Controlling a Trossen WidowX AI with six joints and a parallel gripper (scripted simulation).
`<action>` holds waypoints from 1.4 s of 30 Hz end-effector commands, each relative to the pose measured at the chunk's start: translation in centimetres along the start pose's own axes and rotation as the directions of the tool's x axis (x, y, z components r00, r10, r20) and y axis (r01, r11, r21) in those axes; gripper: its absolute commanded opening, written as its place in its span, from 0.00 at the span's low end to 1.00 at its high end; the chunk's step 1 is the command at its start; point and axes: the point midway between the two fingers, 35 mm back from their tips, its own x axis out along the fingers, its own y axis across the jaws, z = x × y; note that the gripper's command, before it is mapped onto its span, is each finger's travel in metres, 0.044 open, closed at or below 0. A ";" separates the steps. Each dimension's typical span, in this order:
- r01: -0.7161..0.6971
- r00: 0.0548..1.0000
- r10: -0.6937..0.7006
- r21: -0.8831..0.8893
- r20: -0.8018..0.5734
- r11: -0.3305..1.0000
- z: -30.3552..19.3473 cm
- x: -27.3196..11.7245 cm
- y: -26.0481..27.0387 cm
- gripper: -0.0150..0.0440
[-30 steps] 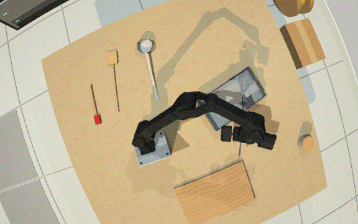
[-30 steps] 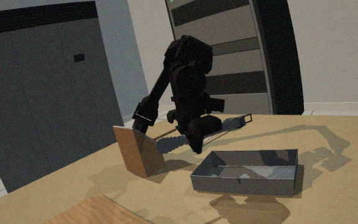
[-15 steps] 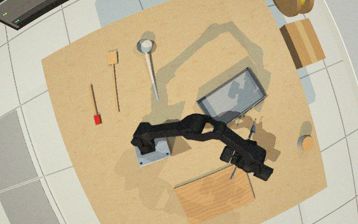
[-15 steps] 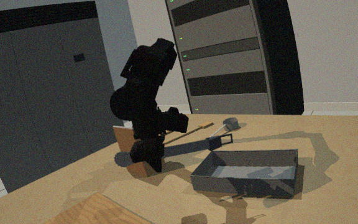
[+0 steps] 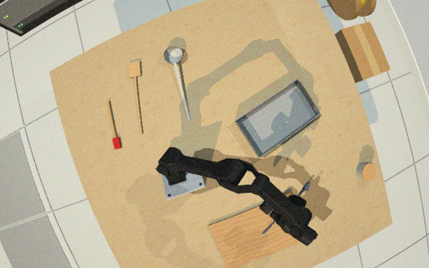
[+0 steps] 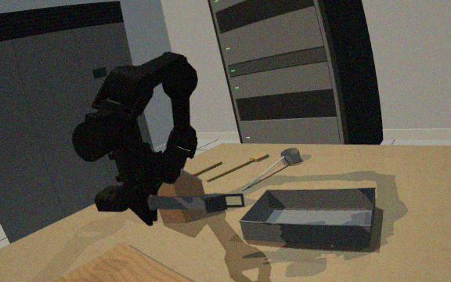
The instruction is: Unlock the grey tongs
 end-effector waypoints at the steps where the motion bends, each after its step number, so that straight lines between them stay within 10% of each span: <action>1: 0.015 1.000 -0.015 0.131 0.000 0.991 -3.3 -0.5 -1.4 0.00; 24: 0.000 1.000 -0.005 0.434 0.010 0.901 -12.3 0.2 -3.2 0.00; 42: -0.048 0.867 -0.182 0.441 0.465 0.896 -13.8 2.8 -4.1 0.00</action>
